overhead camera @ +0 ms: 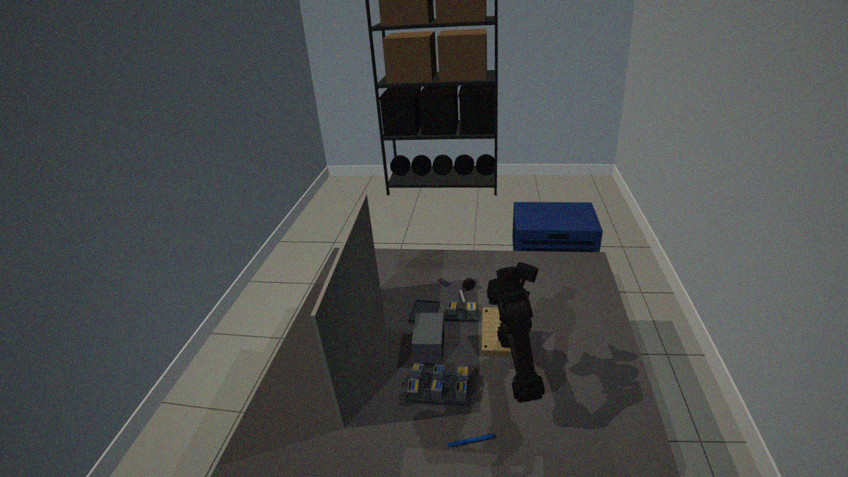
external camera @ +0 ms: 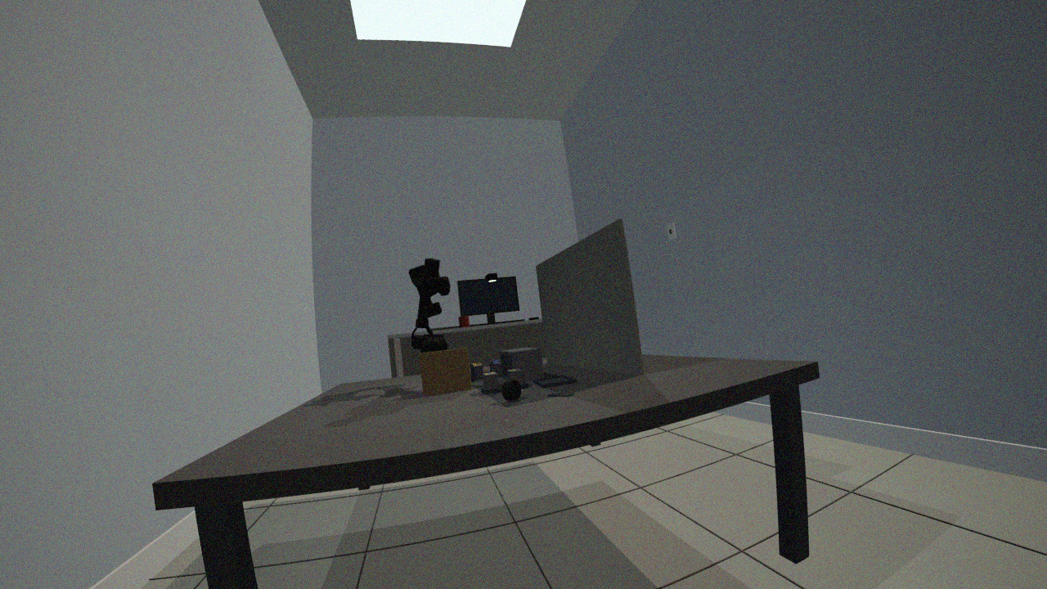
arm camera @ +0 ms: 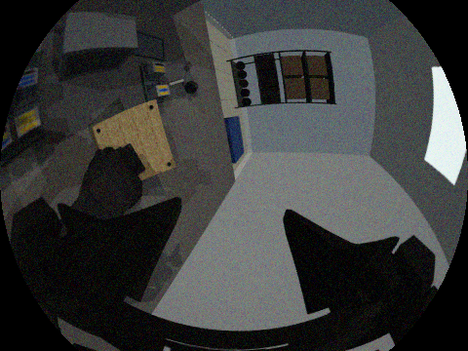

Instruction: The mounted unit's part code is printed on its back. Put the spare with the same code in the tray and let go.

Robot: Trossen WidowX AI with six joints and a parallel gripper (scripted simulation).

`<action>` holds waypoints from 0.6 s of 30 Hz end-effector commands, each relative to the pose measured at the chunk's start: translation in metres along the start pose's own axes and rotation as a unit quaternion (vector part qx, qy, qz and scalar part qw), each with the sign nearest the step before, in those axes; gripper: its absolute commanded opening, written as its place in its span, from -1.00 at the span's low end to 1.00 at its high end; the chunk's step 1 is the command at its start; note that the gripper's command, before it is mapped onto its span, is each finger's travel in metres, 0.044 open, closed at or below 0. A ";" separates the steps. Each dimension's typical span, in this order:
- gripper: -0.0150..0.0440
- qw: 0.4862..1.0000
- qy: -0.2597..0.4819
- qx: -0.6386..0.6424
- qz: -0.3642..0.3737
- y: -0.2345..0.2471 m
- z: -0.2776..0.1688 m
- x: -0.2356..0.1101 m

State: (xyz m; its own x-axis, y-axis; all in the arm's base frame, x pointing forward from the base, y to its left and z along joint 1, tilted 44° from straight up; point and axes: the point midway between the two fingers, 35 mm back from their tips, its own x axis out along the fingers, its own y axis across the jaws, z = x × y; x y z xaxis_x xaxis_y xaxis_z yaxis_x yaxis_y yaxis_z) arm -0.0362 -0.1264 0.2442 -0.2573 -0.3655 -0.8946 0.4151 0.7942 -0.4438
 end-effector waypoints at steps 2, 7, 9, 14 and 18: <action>1.00 1.000 0.000 0.000 0.000 0.000 0.000 0.000; 1.00 1.000 -0.003 -0.001 0.003 -0.001 0.002 0.000; 1.00 0.999 -0.022 -0.012 0.026 -0.005 0.019 0.002; 1.00 0.988 -0.082 -0.050 0.121 -0.011 0.087 0.008; 1.00 0.971 -0.115 -0.084 0.193 0.000 0.145 0.011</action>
State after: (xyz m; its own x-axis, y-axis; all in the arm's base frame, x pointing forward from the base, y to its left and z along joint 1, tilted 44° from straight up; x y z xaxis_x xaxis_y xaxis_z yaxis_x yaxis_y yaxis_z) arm 0.0447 -0.1870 0.2352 0.0111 -0.2012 -0.9795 0.3409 0.9216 -0.1854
